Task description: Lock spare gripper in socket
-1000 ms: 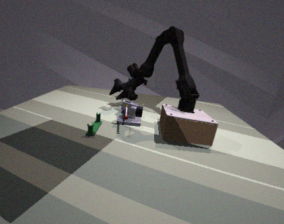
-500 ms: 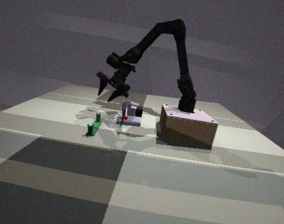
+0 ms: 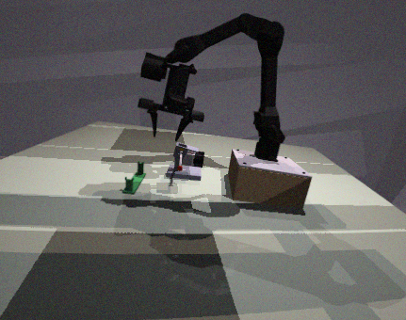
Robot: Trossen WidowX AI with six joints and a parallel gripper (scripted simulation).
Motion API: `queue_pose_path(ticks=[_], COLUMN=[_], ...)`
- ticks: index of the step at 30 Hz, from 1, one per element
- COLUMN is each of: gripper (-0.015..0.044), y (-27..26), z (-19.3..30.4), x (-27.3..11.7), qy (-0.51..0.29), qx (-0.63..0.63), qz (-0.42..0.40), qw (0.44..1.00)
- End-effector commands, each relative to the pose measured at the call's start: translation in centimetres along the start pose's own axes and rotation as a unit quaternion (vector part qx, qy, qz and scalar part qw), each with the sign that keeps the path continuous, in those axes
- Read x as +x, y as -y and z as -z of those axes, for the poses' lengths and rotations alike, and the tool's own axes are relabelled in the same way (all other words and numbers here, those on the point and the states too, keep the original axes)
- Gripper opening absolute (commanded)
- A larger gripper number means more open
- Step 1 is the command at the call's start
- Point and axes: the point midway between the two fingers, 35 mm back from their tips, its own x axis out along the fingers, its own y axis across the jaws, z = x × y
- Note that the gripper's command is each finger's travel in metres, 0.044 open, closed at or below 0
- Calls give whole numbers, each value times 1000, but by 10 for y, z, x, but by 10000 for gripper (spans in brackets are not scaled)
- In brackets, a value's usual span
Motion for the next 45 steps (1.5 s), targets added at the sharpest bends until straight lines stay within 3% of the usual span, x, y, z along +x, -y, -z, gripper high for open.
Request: queue_pose_path(ticks=[1,11,19,45], gripper=[300,300,300,300], y=[-33,-39,-45,-50], z=[-45,-51,-37,-32], x=[-32,-37,29,66], qy=[-58,-68,-69,-69], qx=[64,73,73,73], qz=[-61,-68,-68,-68], qw=[994,993,993,993])
